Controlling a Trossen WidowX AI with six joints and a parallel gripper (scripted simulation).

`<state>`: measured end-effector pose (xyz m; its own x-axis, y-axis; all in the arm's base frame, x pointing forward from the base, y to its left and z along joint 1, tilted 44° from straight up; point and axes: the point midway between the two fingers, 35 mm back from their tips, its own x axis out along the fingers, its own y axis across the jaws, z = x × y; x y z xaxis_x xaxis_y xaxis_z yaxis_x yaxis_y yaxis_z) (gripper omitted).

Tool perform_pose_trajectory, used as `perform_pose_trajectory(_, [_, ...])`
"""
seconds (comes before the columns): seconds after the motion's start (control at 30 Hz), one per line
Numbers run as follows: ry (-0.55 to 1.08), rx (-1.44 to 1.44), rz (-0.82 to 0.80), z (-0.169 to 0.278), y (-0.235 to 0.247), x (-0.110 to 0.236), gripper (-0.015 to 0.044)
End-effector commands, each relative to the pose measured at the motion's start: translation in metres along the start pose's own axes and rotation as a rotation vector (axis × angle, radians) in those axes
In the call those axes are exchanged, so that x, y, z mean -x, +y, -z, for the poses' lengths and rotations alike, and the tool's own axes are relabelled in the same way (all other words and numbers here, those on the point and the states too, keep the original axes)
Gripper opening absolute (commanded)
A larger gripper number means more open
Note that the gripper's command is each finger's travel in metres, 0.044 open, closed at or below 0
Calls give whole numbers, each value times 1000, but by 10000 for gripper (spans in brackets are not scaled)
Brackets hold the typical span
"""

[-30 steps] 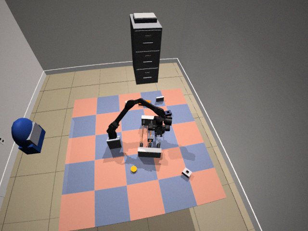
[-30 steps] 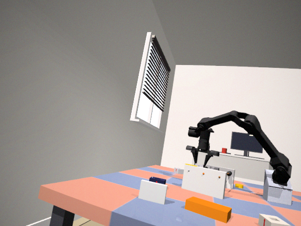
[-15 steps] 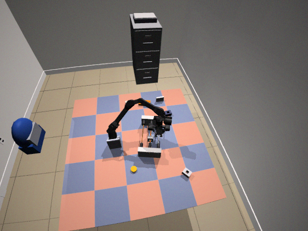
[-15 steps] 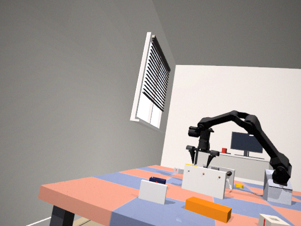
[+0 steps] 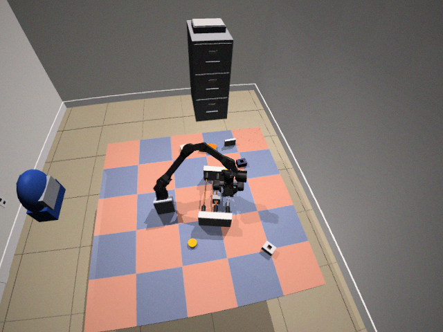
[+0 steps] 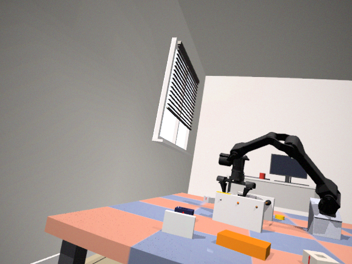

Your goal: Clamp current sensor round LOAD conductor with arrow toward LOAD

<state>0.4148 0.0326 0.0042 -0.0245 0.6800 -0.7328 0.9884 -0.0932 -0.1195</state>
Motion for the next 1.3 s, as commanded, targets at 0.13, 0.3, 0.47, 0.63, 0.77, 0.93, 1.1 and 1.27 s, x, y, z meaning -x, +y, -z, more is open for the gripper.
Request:
perform_pose_trajectory(0.13, [4,-7,-6,-1,1,-7,440])
perform_pose_trajectory(0.3, [5,-7,-6,0,1,-16,440])
perform_pose_trajectory(0.47, [5,-7,-6,0,1,-24,440])
perform_pose_trajectory(0.63, [6,-7,-6,0,1,-30,440])
perform_pose_trajectory(0.77, [2,0,-8,0,1,-27,381])
perform_pose_trajectory(0.93, [2,0,-8,0,1,-27,347])
perform_pose_trajectory(1.1, [2,0,-8,0,1,-27,314])
perform_pose_trajectory(1.27, [2,0,-8,0,1,-27,281])
